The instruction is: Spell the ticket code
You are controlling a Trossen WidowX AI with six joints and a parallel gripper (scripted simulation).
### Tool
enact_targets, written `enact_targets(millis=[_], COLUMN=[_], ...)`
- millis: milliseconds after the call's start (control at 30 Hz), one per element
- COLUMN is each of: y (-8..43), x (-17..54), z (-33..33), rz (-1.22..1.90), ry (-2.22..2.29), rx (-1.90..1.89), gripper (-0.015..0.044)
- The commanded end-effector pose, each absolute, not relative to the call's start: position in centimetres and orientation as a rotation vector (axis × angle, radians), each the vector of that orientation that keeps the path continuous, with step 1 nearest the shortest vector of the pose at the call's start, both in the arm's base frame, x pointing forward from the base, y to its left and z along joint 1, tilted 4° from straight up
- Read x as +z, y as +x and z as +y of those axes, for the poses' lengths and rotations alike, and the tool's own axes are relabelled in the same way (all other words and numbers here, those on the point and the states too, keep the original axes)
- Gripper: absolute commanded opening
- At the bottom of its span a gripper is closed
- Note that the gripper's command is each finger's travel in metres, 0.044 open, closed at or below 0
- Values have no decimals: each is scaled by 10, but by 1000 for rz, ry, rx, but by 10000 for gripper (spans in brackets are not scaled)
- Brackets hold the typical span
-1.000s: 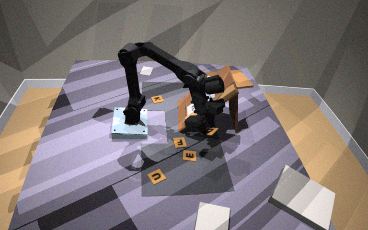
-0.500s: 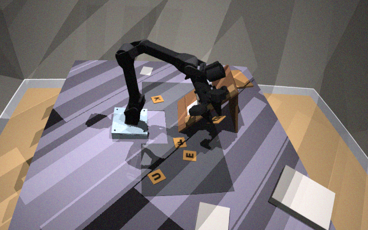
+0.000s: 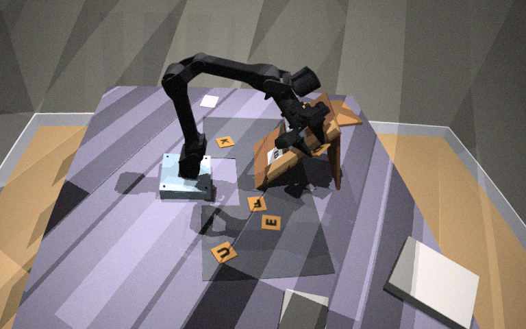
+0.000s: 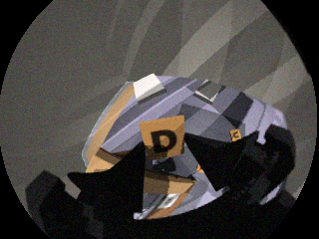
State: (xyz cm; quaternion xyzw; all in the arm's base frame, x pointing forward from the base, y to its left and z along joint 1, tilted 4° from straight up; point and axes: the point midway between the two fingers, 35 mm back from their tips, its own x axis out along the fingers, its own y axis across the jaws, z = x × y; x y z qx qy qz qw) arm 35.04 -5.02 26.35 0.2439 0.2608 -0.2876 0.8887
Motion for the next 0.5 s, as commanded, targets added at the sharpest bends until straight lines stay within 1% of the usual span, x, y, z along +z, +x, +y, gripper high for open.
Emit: enact_targets(millis=[0, 300, 467], y=[351, 352, 353], x=[276, 297, 294], z=[-42, -18, 11], rz=[495, 419, 464], ry=[549, 639, 663], rx=[-588, -553, -465], gripper=[0, 0, 0])
